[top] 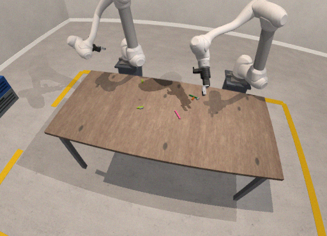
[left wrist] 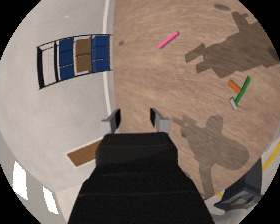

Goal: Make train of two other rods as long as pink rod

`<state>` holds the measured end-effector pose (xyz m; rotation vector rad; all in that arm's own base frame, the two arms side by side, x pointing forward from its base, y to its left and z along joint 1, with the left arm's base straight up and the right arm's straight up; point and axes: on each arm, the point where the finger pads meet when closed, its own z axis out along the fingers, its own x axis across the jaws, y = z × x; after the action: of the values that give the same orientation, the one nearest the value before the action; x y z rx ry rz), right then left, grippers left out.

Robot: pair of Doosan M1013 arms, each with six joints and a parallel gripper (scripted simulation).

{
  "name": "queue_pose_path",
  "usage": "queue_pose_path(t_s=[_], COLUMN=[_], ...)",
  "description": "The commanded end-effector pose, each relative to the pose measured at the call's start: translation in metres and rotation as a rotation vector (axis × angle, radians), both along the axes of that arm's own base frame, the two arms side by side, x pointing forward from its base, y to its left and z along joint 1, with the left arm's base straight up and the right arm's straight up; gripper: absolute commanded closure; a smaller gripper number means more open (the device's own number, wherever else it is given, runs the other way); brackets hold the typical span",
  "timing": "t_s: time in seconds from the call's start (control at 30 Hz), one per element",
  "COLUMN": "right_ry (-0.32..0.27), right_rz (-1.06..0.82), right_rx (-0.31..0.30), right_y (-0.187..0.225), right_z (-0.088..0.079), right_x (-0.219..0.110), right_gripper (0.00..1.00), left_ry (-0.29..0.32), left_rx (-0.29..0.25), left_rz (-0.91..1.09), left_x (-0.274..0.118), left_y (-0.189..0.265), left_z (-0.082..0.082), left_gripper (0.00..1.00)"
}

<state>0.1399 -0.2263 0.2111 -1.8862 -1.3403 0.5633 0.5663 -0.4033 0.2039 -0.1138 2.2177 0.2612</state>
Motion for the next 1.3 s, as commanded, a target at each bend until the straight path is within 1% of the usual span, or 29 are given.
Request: queue_pose_path(t_s=[0.0, 0.27, 0.33, 0.73, 0.83, 0.9, 1.27], right_ry=[-0.021, -0.039, -0.039, -0.046, -0.046, -0.046, -0.045], right_rz=[-0.200, -0.509, -0.509, -0.862, -0.926, -0.926, -1.077], right_rx=[-0.017, -0.047, -0.047, -0.082, -0.088, -0.088, -0.102], right_y=[-0.015, -0.040, -0.040, -0.071, -0.077, -0.077, -0.091], right_z=[-0.010, -0.026, -0.026, -0.042, -0.044, -0.044, -0.051], right_x=[-0.012, -0.033, -0.033, -0.063, -0.069, -0.069, -0.085], right_gripper=[0.00, 0.00, 0.00, 0.00, 0.00, 0.00, 0.00], left_ry=[-0.001, -0.001, -0.001, -0.001, -0.001, -0.001, -0.001], left_rx=[-0.001, -0.001, -0.001, -0.001, -0.001, -0.001, -0.001], left_rz=[0.000, 0.000, 0.000, 0.000, 0.000, 0.000, 0.000], left_x=[0.000, 0.000, 0.000, 0.000, 0.000, 0.000, 0.000], left_y=[0.000, 0.000, 0.000, 0.000, 0.000, 0.000, 0.000], left_z=[0.001, 0.001, 0.001, 0.001, 0.001, 0.001, 0.001], left_gripper=[0.00, 0.00, 0.00, 0.00, 0.00, 0.00, 0.00])
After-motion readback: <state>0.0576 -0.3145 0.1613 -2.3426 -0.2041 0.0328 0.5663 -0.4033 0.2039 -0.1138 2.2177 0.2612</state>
